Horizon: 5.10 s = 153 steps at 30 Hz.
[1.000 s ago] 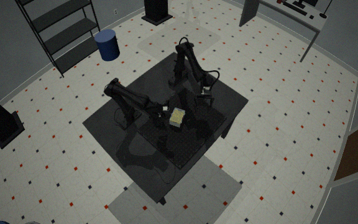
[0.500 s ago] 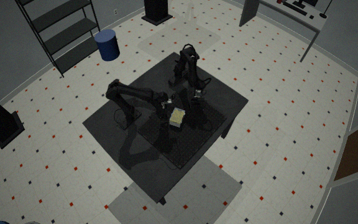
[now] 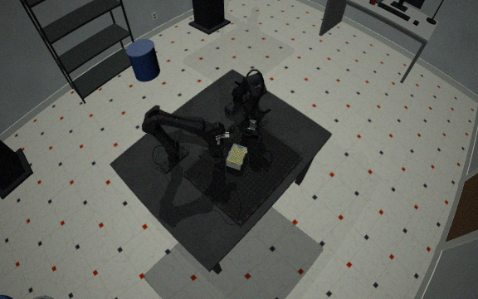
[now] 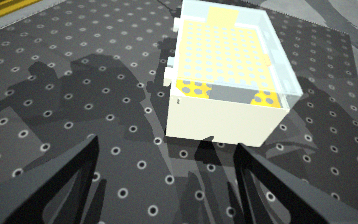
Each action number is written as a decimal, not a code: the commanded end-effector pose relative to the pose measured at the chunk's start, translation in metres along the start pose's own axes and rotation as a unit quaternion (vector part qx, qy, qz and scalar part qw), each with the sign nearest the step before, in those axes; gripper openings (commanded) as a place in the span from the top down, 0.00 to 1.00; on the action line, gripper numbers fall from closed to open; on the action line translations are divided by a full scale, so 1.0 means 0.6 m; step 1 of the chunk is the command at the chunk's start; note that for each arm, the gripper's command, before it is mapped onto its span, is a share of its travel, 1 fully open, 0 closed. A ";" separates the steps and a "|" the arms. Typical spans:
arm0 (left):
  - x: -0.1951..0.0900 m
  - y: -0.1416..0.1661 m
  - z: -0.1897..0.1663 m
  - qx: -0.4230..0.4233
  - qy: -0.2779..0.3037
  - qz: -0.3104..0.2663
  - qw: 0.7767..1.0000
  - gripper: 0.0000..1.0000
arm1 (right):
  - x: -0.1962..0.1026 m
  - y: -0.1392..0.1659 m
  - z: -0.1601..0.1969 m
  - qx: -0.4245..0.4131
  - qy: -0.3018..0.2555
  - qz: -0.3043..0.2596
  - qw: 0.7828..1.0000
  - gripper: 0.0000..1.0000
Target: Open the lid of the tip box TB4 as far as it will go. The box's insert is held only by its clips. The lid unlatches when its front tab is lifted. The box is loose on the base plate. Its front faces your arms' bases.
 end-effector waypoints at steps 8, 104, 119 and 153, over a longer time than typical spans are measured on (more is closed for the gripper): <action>0.003 -0.004 -0.068 0.018 0.046 -0.012 0.999 0.00 | -0.006 -0.014 0.004 0.000 0.001 -0.012 1.000 0.00; 0.051 -0.023 -0.070 0.025 0.038 -0.023 0.999 0.00 | -0.370 0.078 0.018 -0.048 -0.065 -0.211 0.974 0.00; -0.017 -0.019 -0.067 0.025 0.040 -0.020 0.999 0.00 | -0.361 0.078 0.019 -0.051 -0.065 -0.201 0.976 0.00; 0.040 -0.013 -0.044 0.019 0.093 -0.036 0.995 0.00 | -0.361 0.078 0.019 -0.051 -0.065 -0.201 0.976 0.00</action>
Point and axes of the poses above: on each arm, the point where the finger pads meet when closed, its own x axis out along the fingers, its own z axis across the jaws, y = z × x, the point moved 3 cm from there along -x, back along the fingers, and after that the axes turned 7 degrees about x, right-handed, at the moved point
